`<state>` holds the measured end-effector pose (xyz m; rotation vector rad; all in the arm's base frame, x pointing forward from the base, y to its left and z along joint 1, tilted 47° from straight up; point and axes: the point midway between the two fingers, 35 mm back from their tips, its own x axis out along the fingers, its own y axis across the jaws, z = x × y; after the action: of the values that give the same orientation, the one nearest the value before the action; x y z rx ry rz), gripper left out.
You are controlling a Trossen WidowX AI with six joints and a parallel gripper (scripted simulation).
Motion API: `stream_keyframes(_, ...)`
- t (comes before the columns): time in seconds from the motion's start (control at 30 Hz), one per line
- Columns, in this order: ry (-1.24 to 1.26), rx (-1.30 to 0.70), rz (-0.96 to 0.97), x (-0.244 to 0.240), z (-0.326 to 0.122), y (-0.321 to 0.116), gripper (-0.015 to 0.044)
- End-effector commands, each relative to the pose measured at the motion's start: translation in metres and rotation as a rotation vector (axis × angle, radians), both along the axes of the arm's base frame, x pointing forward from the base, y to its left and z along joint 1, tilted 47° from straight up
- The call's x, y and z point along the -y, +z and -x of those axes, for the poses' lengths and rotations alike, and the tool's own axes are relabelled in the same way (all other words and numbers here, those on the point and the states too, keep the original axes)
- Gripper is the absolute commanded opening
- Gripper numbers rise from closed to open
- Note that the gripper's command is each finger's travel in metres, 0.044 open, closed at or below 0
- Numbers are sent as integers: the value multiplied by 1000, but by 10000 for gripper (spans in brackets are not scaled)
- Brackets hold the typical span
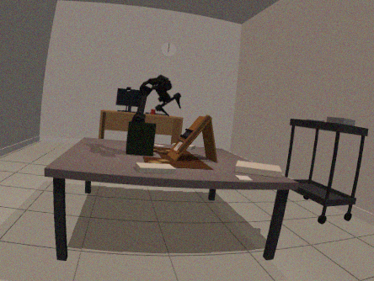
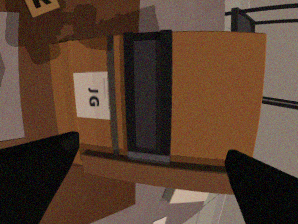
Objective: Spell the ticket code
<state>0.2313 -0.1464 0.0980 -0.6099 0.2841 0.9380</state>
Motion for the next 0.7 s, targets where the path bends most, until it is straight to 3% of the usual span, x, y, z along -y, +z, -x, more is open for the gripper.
stream_keyframes(0.0, 5, 5, 7, 1, 0, 1, 440)
stream_keyframes(0.3, 5, 4, 4, -13, 13, 27, 440)
stream_keyframes(0.63, 5, 4, 4, -13, 13, 27, 440)
stream_keyframes(0.67, 5, -6, 0, -12, 13, 24, 414)
